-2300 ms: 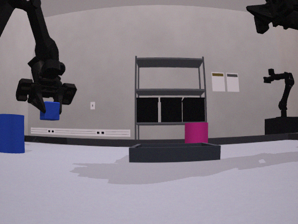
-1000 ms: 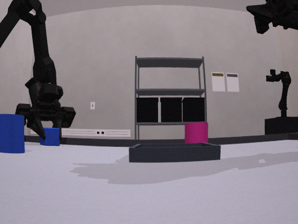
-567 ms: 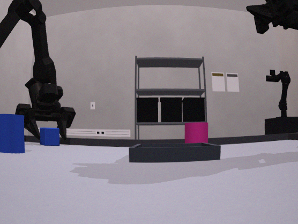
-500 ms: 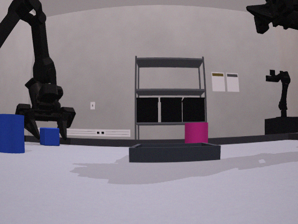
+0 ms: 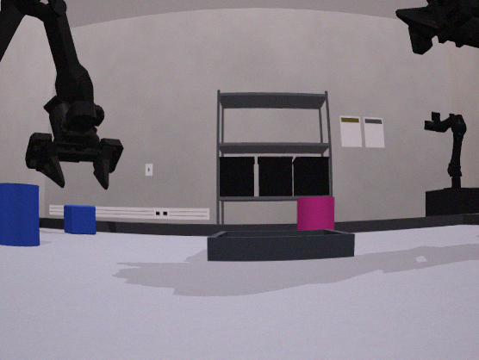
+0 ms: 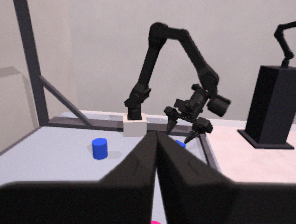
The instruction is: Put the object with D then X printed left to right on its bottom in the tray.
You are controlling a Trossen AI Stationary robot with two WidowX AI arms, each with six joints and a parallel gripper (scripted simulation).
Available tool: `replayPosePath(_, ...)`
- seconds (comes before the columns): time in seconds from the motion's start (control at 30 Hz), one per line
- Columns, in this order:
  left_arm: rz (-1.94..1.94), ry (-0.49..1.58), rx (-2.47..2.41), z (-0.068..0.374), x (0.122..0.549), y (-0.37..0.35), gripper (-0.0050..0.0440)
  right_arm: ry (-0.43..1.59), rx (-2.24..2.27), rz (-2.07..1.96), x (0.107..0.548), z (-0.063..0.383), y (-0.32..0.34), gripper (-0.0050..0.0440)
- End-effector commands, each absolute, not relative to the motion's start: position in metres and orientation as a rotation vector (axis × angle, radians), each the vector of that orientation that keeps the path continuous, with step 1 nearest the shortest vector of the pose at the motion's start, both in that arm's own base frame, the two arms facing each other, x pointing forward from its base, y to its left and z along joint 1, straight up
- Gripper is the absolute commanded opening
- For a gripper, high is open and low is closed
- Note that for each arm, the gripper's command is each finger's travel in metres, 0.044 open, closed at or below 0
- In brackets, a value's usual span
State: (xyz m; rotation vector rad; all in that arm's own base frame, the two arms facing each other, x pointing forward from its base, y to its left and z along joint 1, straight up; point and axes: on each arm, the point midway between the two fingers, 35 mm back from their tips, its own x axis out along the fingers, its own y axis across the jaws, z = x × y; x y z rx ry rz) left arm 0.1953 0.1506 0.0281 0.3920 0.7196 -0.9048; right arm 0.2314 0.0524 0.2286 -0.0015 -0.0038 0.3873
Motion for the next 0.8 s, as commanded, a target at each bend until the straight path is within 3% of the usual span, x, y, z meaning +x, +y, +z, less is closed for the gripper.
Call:
replayPosePath(0.0,-0.899,0.724,0.421,0.047,0.197,0.154,0.0400,-0.012,-0.002,0.388,0.231,0.232,0.052,-0.0050)
replayPosePath(0.03,-0.899,0.724,0.421,0.047,0.197,0.154,0.0400,-0.012,-0.002,0.388,0.231,0.232,0.052,-0.0050)
replayPosePath(0.2,-0.824,0.818,0.436,0.049,0.209,0.143,0.0280,-0.012,-0.002,0.388,0.231,0.232,0.052,-0.0050)
replayPosePath(0.27,-0.824,0.818,0.436,0.049,0.209,0.143,0.0280,-0.012,-0.002,0.388,0.231,0.232,0.052,-0.0050)
replayPosePath(0.63,-0.504,0.854,0.552,0.088,0.255,0.126,0.0016,-0.012,-0.002,0.388,0.231,0.232,0.052,-0.0050)
replayPosePath(0.77,-0.397,0.807,0.549,0.106,0.268,0.117,0.0000,-0.012,-0.002,0.388,0.231,0.232,0.052,-0.0050)
